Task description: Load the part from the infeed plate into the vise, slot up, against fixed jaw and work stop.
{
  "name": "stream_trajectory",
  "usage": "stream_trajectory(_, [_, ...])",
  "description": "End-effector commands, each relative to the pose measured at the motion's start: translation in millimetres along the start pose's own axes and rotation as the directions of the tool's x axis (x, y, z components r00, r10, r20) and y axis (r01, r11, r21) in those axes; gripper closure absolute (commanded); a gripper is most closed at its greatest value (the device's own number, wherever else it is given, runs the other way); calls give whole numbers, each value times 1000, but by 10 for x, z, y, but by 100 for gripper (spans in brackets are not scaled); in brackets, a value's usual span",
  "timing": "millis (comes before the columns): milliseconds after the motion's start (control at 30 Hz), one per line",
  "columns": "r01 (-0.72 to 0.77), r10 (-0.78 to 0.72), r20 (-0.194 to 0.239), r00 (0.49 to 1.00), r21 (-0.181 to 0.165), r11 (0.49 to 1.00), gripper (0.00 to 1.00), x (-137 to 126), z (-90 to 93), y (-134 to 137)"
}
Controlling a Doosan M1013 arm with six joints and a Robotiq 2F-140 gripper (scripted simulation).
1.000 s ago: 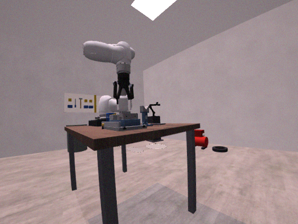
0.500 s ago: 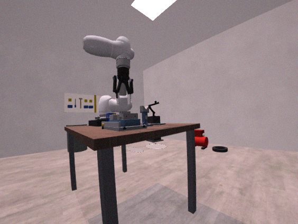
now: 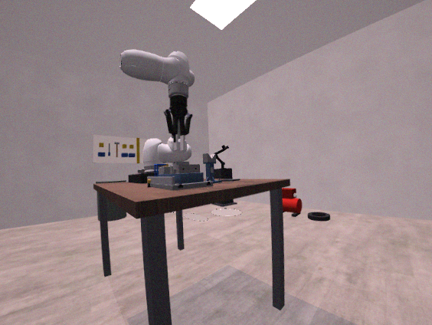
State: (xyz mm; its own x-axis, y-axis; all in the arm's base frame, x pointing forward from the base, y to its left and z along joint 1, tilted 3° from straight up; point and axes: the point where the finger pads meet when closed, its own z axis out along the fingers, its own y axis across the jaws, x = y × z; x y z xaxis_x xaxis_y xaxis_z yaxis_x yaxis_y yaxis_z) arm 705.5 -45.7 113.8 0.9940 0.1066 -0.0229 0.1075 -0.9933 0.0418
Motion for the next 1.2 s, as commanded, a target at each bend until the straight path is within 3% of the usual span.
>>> stream_trajectory(0, [8, -8, -5, 1000, 0, 1000, 100, 16, -65, -7])
stream_trajectory(933, [8, -8, -5, 1000, 0, 1000, 100, 16, -65, -2])
stream_trajectory(1167, [1, -1, -5, 1000, 0, 1000, 100, -3, -64, 407])
